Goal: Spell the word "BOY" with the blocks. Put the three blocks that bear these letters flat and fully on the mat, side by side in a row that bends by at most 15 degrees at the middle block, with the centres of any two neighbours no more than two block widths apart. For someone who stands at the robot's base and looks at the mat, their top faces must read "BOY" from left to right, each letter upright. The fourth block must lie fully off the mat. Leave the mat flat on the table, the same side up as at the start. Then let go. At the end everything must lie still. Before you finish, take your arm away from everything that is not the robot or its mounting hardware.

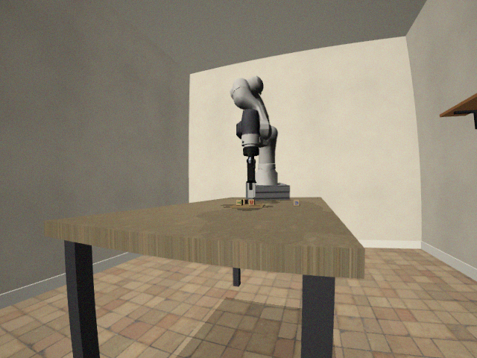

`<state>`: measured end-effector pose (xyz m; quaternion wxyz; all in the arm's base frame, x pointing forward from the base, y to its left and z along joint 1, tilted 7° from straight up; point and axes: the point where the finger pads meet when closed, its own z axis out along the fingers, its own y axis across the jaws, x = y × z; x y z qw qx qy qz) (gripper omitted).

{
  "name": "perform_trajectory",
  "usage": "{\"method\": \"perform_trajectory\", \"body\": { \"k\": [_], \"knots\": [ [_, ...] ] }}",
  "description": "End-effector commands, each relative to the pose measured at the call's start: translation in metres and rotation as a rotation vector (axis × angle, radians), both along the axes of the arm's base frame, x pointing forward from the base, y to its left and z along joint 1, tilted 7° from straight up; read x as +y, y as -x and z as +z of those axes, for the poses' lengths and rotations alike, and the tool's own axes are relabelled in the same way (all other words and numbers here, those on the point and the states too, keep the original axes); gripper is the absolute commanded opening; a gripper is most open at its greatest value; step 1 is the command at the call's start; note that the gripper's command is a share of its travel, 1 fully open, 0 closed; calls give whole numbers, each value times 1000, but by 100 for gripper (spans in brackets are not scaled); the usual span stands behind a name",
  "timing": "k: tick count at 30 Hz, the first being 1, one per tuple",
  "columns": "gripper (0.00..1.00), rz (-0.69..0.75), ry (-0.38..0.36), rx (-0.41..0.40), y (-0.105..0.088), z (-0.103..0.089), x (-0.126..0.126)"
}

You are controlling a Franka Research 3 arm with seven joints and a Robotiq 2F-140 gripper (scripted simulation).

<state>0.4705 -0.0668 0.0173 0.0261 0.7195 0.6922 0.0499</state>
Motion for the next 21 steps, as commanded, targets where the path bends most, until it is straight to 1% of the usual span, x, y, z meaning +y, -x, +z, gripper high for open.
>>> {"method": "perform_trajectory", "body": {
  "k": [1, 21],
  "knots": [
    [37, -2, 0, -3, -2, 1, 0],
    [37, -2, 0, -3, -3, 1, 0]
  ]
}}
